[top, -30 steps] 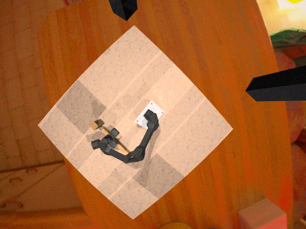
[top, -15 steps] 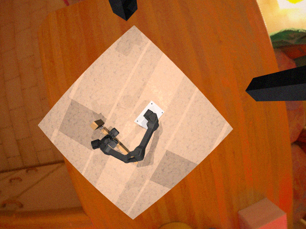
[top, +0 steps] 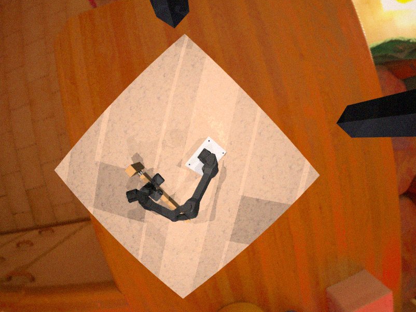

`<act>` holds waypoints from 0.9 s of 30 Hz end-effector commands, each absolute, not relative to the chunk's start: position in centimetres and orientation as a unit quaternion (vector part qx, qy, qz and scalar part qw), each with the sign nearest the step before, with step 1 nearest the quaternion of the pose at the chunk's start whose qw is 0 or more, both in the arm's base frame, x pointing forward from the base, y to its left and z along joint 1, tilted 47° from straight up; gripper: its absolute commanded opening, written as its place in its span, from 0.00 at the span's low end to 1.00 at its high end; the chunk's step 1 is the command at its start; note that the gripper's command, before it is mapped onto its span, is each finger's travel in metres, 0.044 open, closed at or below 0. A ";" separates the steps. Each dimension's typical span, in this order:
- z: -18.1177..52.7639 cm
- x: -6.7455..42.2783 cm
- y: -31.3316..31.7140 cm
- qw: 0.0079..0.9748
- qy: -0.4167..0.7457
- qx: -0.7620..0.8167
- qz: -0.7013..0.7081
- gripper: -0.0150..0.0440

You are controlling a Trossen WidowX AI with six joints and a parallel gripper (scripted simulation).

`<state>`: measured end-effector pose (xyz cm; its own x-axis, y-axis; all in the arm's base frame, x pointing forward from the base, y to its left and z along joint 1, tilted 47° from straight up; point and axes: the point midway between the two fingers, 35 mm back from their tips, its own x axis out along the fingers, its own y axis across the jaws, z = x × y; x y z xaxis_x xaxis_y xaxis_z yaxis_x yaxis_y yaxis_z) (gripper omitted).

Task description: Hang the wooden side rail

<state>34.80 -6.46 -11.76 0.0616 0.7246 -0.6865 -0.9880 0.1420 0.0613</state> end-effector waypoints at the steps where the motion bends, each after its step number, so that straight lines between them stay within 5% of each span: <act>1: -11.7 34.8 -6.9 0.696 0.298 -0.223 0.614 0.25; 27: -11.9 34.8 -7.0 0.696 0.298 -0.223 0.614 0.25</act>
